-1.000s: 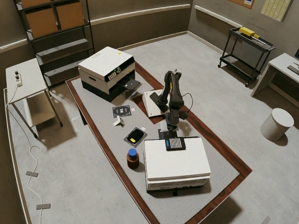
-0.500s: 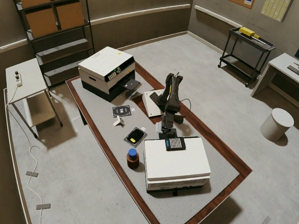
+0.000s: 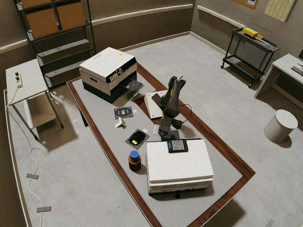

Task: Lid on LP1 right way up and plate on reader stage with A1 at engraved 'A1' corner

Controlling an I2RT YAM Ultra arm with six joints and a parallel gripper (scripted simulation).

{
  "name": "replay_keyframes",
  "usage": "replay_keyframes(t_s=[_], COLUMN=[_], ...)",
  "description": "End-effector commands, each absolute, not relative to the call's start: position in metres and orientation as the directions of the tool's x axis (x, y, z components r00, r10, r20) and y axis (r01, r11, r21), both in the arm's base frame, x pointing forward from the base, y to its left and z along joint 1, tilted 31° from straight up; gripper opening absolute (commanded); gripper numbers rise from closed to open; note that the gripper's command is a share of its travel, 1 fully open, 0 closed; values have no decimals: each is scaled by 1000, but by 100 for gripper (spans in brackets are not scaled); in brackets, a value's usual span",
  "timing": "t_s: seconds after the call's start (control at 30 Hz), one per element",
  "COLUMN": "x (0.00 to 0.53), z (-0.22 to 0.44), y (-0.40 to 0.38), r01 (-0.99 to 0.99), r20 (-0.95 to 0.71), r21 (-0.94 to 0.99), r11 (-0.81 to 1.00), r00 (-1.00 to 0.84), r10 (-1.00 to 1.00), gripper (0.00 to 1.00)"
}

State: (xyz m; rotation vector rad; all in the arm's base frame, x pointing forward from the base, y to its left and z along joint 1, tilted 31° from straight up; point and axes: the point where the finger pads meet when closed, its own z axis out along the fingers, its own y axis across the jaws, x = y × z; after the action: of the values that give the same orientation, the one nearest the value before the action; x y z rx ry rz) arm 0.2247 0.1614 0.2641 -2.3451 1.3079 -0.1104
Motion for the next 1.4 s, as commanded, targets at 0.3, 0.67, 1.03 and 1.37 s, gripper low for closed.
replay_keyframes(t_s=[0.3, 0.67, 1.03, 1.37], x=[243, 269, 289, 300], z=[279, 266, 253, 244], y=[145, 128, 112, 93], r01=[-833, -875, -912, -941], r20=[-182, -194, -209, -225], r21=[-448, -412, -369, -327], r11=[-325, -253, -177, -88], r00=[441, 355, 267, 168], r10=[-879, -915, -941, -960], gripper=[86, 86, 86, 86])
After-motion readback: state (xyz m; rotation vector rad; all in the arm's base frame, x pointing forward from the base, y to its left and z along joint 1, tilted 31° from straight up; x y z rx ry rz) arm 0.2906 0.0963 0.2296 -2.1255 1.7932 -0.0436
